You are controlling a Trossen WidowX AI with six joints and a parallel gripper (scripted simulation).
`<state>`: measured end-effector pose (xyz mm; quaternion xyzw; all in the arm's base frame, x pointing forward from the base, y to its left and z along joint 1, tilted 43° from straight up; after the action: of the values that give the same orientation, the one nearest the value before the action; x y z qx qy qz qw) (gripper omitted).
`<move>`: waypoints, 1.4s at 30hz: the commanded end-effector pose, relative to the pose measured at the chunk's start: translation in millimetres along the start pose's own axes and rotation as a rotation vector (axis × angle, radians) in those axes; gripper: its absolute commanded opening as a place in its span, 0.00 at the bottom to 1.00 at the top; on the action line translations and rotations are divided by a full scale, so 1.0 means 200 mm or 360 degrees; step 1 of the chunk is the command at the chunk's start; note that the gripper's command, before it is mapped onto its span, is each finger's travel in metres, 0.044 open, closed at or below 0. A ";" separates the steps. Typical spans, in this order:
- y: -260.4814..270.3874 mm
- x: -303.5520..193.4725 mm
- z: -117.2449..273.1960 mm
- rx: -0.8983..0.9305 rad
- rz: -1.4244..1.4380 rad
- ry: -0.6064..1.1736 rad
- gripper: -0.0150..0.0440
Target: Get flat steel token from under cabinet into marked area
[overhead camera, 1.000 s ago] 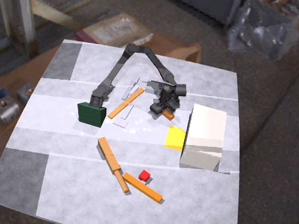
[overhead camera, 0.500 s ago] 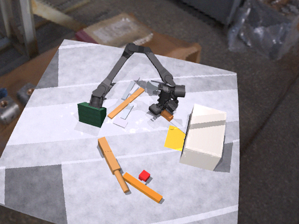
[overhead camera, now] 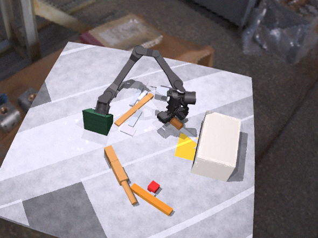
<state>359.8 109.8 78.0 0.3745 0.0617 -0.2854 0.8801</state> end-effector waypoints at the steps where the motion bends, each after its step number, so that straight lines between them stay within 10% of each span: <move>1: -0.05 0.00 0.00 -0.0026 -0.0016 -0.0007 0.25; 42: -0.17 0.00 0.00 -0.0028 -0.0017 -0.0007 0.25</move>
<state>346.1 95.1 61.9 0.3736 0.0621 -0.2864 0.8801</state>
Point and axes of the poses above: the point midway between the two fingers, 35 mm back from their tips, its own z axis back along the fingers, its own y axis across the jaws, x = y × z, the point moved 1 cm from there along z, back along the fingers, and after that the axes turned 1 degree about -z, right-handed, at the moved point
